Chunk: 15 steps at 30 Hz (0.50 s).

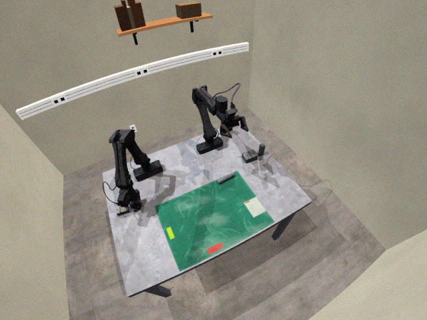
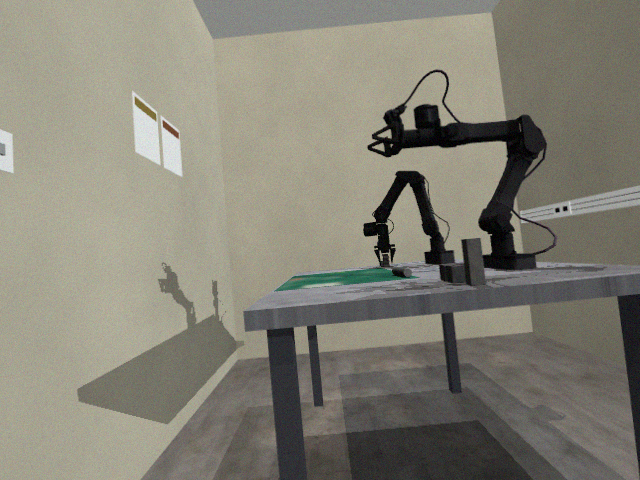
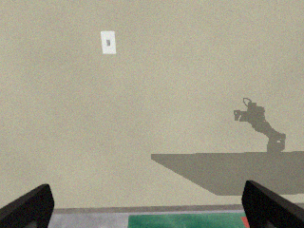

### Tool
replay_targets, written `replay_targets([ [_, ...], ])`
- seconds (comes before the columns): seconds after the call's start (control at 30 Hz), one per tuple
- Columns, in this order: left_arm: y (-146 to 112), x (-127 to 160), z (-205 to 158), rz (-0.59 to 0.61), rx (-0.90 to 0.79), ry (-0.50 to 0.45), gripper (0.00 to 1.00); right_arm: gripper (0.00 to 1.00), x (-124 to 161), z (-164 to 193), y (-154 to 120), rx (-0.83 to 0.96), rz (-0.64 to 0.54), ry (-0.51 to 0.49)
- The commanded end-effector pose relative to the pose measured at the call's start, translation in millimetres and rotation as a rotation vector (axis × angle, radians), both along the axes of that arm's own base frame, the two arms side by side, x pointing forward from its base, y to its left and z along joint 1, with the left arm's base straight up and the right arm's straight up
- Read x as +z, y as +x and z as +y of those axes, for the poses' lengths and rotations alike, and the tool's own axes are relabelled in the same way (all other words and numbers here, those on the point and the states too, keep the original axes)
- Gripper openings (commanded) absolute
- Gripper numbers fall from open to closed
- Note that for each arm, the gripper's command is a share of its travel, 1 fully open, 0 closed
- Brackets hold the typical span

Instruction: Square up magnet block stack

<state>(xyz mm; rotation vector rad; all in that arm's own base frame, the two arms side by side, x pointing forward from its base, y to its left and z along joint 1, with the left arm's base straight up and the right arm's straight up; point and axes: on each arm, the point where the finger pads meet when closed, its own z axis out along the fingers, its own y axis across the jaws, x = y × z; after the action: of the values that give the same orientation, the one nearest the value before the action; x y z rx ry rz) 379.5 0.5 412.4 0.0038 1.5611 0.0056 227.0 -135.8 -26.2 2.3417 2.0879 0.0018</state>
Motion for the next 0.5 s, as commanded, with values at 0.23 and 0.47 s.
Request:
replay_targets([
  [0.23,-8.2,36.5,-1.0,-0.09,-0.005,0.001,1.0,0.62,15.6,-8.9,6.6,-0.002,-0.032,-0.039],
  [0.47,-8.2,36.5,-1.0,-0.09,-0.005,0.001,1.0,0.32,18.1,-9.9,10.0,0.001,-0.041,-0.045],
])
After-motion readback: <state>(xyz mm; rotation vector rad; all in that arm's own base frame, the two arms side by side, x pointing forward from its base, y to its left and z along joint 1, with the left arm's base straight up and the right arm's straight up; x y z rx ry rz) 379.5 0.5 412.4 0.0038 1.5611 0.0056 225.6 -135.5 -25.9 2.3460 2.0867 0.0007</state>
